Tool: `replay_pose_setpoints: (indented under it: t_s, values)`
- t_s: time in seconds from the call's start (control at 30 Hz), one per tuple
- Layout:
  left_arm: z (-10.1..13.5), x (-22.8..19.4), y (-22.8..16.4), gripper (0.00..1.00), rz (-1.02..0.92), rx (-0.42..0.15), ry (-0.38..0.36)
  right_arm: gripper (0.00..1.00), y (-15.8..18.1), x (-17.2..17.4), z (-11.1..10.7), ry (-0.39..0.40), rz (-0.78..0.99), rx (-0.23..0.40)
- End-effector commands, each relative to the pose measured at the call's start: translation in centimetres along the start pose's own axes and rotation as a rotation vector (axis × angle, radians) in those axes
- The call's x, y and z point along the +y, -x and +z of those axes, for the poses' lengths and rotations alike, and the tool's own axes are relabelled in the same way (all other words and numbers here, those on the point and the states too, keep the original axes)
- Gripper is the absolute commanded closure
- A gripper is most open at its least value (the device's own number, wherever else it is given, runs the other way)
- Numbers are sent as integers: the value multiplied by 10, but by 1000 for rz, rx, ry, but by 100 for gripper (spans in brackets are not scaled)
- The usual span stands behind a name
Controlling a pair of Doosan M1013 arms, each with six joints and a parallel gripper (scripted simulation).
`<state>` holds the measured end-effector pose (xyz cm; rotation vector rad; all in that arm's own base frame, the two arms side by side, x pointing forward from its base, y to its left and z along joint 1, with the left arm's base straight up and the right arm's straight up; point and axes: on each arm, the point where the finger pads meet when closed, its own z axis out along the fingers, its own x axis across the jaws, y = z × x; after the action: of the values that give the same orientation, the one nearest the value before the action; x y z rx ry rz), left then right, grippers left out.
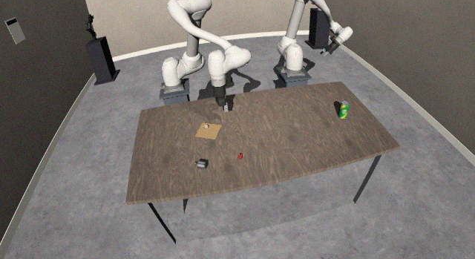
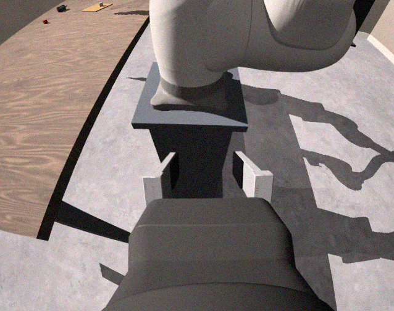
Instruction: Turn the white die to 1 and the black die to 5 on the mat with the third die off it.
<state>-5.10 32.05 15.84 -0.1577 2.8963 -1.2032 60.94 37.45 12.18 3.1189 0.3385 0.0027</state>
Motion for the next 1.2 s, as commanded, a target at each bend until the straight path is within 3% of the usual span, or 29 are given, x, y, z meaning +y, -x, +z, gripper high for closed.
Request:
replay_pose_setpoints:
  t_s: [0.0,0.17,0.23,0.37,0.9,1.17]
  values:
    - [0,0,0,0,0,0,1,60,-19,37,-1,-4,-44,-1]
    - [0,0,0,0,0,0,1,60,-41,94,-1,-4,-103,-1]
    - [0,0,0,0,0,0,1,60,-41,94,-1,-4,-103,-1]
    - [0,0,0,0,0,0,1,60,-52,132,-1,-4,-141,-1]
    - [0,0,0,0,0,0,1,60,-52,132,0,-4,-142,-1]
    - [0,0,0,0,0,0,1,60,-52,132,21,-5,-142,-1]
